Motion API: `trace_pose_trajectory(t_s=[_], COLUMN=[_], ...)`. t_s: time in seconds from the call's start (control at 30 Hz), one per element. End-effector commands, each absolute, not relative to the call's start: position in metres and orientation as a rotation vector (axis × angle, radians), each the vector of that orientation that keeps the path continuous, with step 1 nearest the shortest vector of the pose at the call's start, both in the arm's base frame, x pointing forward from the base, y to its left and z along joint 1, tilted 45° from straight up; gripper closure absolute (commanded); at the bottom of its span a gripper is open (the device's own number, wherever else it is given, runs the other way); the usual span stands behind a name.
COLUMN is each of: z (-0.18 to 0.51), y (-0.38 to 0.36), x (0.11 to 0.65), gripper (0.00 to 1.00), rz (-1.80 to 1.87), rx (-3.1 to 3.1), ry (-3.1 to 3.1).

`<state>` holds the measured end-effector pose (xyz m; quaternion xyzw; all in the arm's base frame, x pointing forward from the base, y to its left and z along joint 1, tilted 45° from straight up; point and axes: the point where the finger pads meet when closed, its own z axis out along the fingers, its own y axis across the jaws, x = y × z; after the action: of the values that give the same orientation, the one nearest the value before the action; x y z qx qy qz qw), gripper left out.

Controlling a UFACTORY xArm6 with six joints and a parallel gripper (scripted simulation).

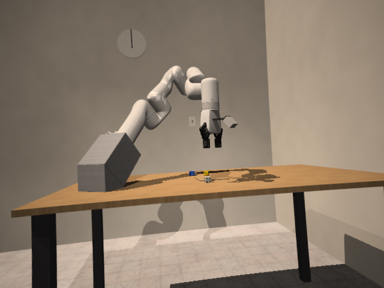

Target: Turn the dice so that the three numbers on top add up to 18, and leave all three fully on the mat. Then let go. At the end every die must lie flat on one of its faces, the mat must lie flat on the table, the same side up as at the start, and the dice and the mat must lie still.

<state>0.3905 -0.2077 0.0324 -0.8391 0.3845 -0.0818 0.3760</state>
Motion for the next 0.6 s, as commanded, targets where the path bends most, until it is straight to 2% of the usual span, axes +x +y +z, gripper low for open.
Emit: trace_pose_trajectory(t_s=[0.0,0.57], z=[0.031,-0.036], y=[-0.207,-0.153], x=[0.392,0.436], gripper=[0.0,0.0], rz=[-0.215,-0.217], rx=[-2.146,-2.145], ry=[0.982,0.98])
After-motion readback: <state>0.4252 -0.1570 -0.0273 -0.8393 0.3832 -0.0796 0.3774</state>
